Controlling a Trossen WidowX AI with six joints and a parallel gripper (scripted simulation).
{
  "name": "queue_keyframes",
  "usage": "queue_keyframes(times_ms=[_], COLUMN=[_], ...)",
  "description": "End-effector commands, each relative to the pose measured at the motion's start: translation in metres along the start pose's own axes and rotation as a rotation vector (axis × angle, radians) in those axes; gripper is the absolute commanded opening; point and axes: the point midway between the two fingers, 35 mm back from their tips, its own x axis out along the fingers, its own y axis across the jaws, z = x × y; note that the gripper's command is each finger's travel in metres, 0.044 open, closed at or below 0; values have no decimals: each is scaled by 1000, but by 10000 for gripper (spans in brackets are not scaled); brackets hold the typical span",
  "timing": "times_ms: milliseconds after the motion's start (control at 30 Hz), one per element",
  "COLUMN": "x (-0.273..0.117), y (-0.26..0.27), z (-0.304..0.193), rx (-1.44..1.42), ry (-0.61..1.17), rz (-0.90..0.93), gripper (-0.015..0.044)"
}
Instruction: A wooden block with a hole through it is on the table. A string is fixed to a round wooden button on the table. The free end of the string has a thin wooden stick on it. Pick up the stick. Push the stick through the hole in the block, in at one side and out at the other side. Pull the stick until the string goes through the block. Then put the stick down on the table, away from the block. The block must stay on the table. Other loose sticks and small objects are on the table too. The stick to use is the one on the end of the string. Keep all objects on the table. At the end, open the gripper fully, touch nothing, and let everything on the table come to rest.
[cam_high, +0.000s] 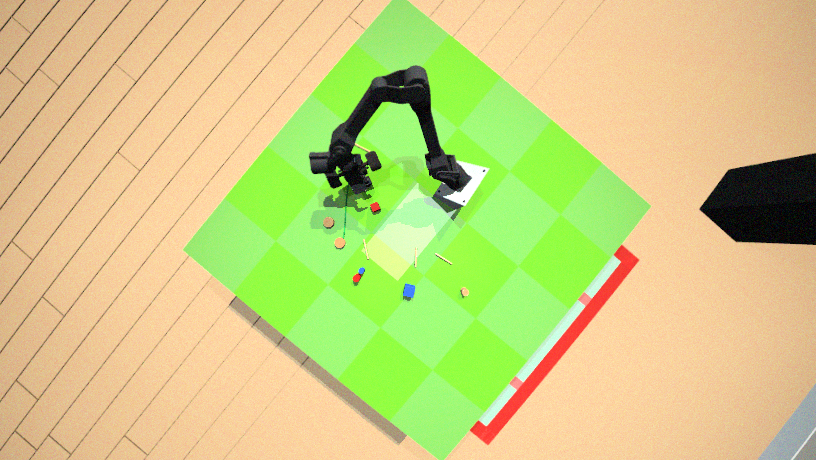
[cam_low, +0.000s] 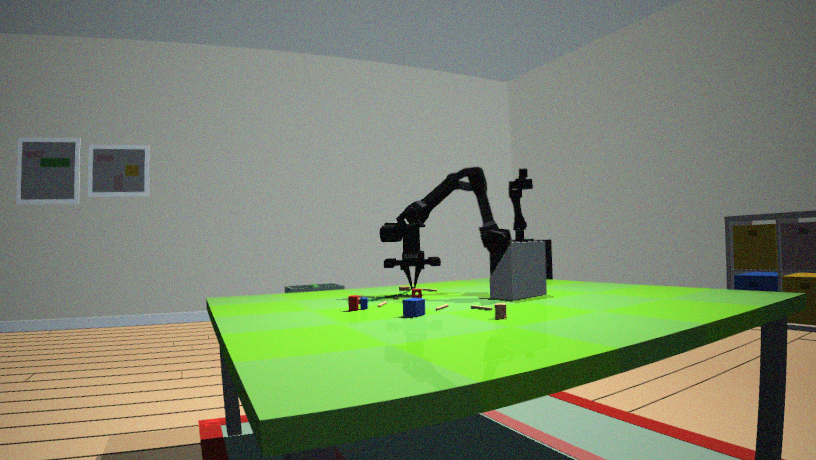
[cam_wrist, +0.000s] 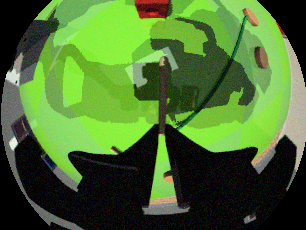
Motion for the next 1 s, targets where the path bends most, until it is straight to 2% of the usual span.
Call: queue_keyframes(times_ms=[0,967], x=[2,7], y=[5,9], z=[3,32], rx=[-4,-4], ry=[-4,-7], rz=[-3,0], gripper=[0,0])
